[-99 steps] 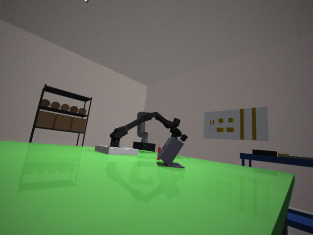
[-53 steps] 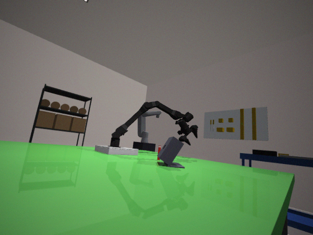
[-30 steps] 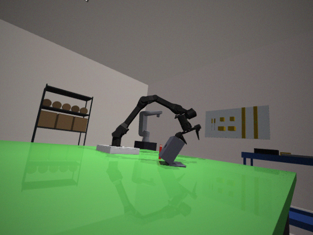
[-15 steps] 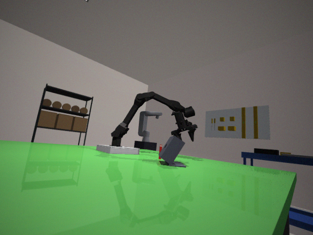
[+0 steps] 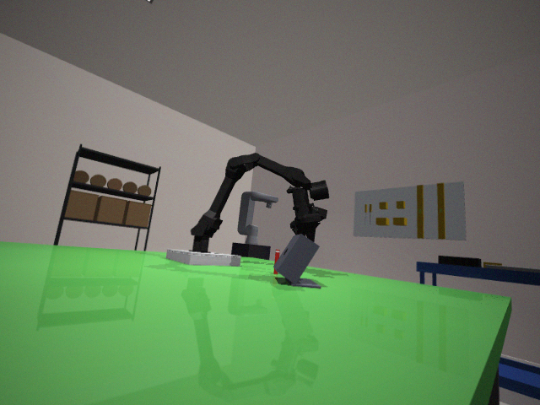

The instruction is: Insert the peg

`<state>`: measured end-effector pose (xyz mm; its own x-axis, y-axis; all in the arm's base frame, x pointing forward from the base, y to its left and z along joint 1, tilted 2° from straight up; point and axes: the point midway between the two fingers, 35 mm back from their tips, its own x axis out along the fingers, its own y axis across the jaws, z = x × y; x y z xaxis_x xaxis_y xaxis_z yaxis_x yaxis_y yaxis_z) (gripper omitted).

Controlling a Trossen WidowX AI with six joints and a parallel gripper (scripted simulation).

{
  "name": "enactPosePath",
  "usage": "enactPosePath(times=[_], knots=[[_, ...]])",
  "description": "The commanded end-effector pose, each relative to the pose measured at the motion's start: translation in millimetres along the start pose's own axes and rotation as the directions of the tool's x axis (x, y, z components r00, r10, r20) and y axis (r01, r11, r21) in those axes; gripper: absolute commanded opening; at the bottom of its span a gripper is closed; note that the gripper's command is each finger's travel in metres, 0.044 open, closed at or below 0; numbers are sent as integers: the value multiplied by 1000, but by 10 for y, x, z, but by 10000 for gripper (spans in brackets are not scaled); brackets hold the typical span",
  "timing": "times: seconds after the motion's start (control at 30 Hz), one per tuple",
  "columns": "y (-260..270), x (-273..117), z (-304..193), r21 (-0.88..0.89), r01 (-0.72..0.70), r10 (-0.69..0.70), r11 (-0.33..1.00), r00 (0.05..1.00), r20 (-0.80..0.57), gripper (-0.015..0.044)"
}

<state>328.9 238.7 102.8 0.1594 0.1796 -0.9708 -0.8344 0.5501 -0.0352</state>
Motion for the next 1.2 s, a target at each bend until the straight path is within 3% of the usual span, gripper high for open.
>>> enactPosePath(times=[0.0,0.6,1.17], knots=[[-67,1,-211,126,3,3,992,999,-52,440],[-283,-169,-1017,640,108,48,761,974,-220,440],[-296,-23,-1070,653,113,50,749,973,-225,440]])
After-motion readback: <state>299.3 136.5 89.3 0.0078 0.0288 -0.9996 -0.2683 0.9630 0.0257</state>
